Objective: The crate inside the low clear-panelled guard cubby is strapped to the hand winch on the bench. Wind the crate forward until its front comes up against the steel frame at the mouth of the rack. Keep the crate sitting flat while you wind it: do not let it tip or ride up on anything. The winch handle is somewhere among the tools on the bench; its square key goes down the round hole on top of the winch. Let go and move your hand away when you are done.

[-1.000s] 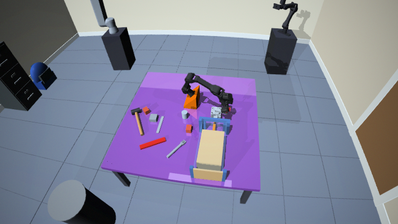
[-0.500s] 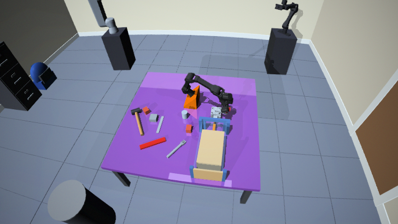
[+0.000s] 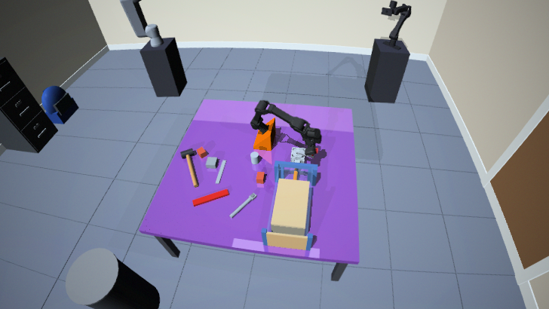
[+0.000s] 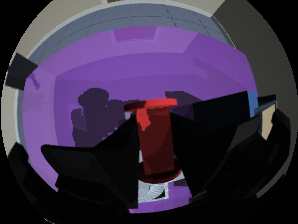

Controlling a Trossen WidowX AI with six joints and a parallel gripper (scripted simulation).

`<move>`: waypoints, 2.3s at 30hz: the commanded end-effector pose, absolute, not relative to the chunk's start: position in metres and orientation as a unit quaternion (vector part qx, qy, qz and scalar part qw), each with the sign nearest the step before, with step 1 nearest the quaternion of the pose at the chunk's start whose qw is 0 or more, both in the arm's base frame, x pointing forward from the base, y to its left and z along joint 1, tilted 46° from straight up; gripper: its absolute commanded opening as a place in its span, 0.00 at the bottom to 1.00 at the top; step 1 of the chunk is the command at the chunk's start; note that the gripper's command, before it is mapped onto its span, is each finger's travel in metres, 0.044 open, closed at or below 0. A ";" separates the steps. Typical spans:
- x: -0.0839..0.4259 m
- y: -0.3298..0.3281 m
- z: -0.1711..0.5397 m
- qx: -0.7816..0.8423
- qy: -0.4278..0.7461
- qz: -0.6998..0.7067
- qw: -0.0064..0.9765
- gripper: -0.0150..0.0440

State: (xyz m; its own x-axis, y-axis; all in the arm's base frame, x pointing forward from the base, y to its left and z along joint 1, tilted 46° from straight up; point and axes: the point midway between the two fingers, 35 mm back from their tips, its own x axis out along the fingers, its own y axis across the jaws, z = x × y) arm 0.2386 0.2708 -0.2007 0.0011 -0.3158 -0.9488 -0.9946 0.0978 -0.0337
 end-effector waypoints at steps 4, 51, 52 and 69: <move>0.210 0.275 -0.203 -0.544 0.605 0.406 0.416 0.25; 0.204 0.275 -0.203 -0.544 0.605 0.407 0.416 0.25; 0.203 0.275 -0.203 -0.544 0.605 0.407 0.416 0.25; 0.178 0.274 -0.199 -0.543 0.605 0.407 0.416 0.25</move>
State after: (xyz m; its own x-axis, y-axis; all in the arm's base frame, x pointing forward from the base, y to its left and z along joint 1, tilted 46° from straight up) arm 0.2053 0.2782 -0.2007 -0.0149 -0.2986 -0.9543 -0.9960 0.0885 -0.0121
